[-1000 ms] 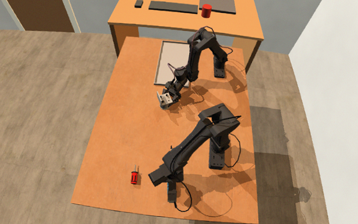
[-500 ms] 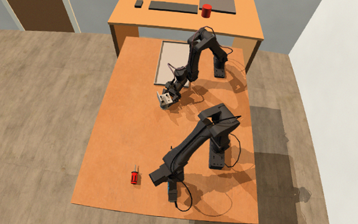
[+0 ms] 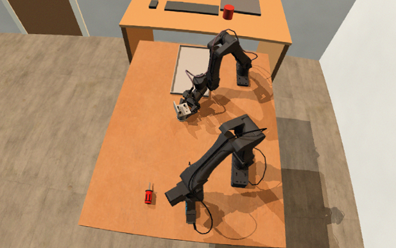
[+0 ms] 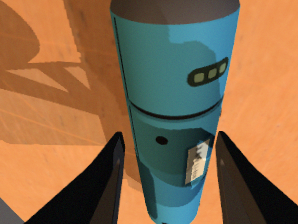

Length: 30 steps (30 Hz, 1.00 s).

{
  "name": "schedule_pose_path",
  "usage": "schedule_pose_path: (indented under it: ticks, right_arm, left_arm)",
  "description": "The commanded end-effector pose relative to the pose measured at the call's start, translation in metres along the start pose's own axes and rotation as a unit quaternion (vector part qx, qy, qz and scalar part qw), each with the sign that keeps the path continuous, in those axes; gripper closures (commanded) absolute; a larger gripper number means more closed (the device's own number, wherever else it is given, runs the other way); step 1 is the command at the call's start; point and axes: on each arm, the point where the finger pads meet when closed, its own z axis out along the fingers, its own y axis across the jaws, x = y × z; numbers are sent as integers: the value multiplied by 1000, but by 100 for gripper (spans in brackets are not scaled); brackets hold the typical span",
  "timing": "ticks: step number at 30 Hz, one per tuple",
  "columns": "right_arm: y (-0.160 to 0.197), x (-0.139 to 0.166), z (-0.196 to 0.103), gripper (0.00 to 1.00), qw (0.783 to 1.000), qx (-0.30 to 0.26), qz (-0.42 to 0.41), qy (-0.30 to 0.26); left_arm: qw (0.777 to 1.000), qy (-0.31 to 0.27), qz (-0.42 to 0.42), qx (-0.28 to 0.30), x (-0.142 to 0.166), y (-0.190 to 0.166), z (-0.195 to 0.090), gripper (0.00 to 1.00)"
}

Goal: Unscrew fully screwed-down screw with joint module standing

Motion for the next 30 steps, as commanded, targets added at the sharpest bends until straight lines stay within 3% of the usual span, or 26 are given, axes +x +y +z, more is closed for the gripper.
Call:
schedule_pose_path:
  ticks: [1,5,6,30]
  right_arm:
    - [6,16,-2,41,1000,-8,10,22]
    - [6,16,-2,41,1000,-8,10,22]
    - [6,16,-2,41,1000,-8,10,22]
    - [6,16,-2,41,1000,-8,10,22]
  left_arm:
    - [1000,-3,-1,4,-2,-1,-2,43]
    - [1000,-3,-1,4,-2,-1,-2,43]
    - [1000,-3,-1,4,-2,-1,-2,35]
    - [1000,-3,-1,4,-2,-1,-2,35]
